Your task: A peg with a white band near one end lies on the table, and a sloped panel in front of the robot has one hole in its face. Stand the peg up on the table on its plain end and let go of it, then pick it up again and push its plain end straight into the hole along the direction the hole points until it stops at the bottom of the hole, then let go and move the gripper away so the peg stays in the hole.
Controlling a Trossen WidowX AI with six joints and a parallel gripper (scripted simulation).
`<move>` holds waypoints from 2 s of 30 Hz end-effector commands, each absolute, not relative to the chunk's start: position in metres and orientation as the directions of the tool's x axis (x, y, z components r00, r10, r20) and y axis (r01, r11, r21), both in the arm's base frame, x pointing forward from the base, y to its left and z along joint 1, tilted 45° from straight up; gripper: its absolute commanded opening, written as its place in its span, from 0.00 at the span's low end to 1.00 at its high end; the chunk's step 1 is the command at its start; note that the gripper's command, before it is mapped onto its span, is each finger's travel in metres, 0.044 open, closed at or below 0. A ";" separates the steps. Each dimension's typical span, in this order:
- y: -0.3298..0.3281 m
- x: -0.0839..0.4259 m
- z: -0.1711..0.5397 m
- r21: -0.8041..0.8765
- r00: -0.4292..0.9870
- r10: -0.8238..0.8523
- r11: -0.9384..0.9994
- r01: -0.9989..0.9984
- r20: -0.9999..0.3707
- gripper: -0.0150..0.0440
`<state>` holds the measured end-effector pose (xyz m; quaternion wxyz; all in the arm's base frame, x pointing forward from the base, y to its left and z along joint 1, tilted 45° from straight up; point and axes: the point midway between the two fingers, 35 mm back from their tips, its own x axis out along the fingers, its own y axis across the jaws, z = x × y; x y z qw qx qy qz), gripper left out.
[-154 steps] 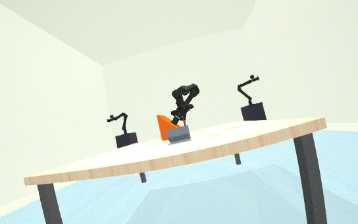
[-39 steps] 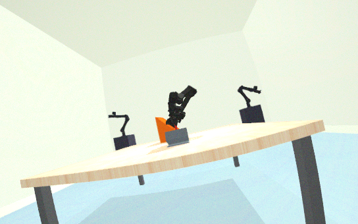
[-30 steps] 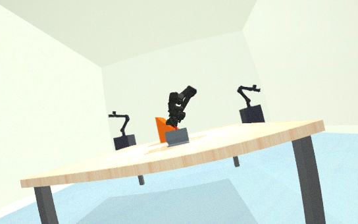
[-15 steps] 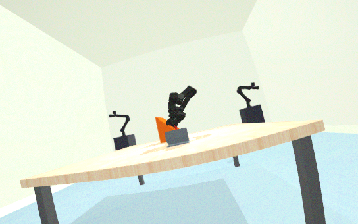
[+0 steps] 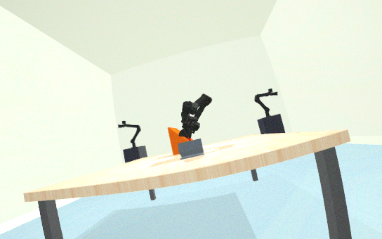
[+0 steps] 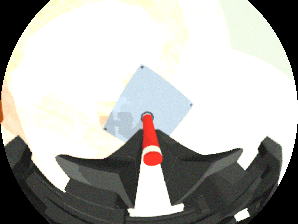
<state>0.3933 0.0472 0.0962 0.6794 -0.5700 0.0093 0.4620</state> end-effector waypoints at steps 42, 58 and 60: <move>0.064 0.411 0.082 -0.767 0.577 0.615 -0.072 -0.637 -0.537 0.25; 0.065 0.411 0.081 -0.767 0.574 0.618 -0.076 -0.637 -0.538 0.30; 0.065 0.411 0.081 -0.767 0.574 0.618 -0.076 -0.637 -0.538 0.39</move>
